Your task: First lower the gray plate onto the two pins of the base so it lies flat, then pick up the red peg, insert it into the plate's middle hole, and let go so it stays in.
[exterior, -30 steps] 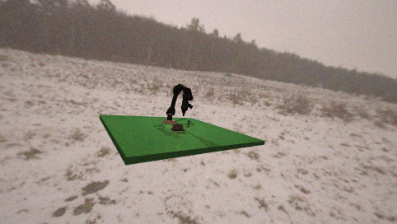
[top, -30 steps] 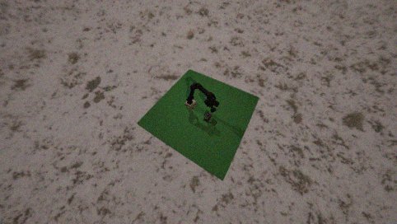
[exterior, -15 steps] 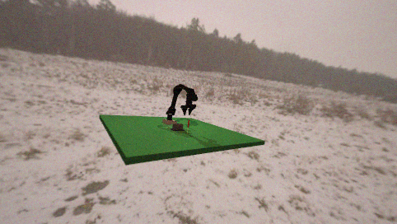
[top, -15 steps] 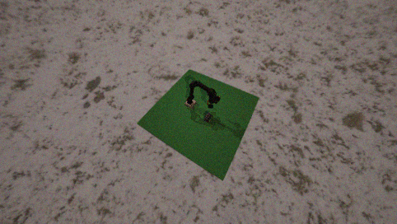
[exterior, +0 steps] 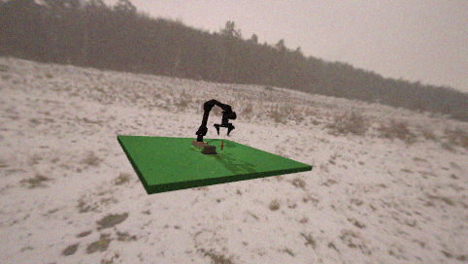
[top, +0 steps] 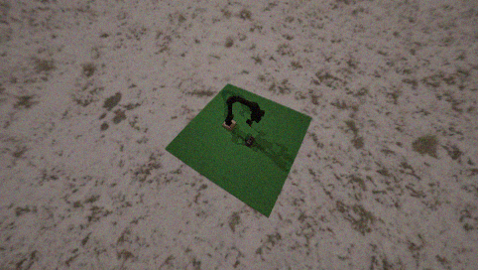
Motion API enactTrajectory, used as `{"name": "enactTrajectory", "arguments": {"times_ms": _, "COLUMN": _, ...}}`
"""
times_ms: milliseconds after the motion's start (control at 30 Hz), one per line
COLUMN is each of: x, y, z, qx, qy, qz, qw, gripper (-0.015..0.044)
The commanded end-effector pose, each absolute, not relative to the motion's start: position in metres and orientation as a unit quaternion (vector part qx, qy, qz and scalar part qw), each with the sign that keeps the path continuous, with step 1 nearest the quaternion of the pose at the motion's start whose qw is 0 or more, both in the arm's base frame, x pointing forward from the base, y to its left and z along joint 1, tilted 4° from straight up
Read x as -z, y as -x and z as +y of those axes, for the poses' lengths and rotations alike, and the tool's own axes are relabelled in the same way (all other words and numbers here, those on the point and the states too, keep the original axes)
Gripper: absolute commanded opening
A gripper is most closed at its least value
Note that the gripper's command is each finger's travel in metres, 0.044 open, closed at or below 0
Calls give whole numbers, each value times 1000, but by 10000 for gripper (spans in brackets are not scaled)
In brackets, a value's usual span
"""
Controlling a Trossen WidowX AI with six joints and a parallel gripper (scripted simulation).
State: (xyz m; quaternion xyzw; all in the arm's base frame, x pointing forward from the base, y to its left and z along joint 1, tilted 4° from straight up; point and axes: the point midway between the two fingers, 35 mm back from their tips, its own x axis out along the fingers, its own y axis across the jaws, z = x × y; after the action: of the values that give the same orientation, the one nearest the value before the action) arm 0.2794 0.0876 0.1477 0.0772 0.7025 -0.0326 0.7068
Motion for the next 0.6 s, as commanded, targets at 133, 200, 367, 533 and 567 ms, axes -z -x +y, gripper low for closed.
{"name": "enactTrajectory", "arguments": {"times_ms": 133, "x": -144, "y": -227, "z": 129, "qx": 319, "qy": -363, "qz": 630, "qw": 608, "gripper": 440}}
{"name": "enactTrajectory", "arguments": {"times_ms": 200, "x": -144, "y": -224, "z": 126, "qx": 328, "qy": -371, "qz": 625, "qw": 603, "gripper": 440}}
{"name": "enactTrajectory", "arguments": {"times_ms": 367, "x": -144, "y": -224, "z": 126, "qx": 328, "qy": -371, "qz": 625, "qw": 603, "gripper": 440}}
{"name": "enactTrajectory", "arguments": {"times_ms": 533, "x": -144, "y": -223, "z": 127, "qx": 328, "qy": -371, "qz": 625, "qw": 603, "gripper": 440}}
{"name": "enactTrajectory", "arguments": {"times_ms": 567, "x": -144, "y": -223, "z": 127, "qx": 328, "qy": -371, "qz": 625, "qw": 603, "gripper": 440}}
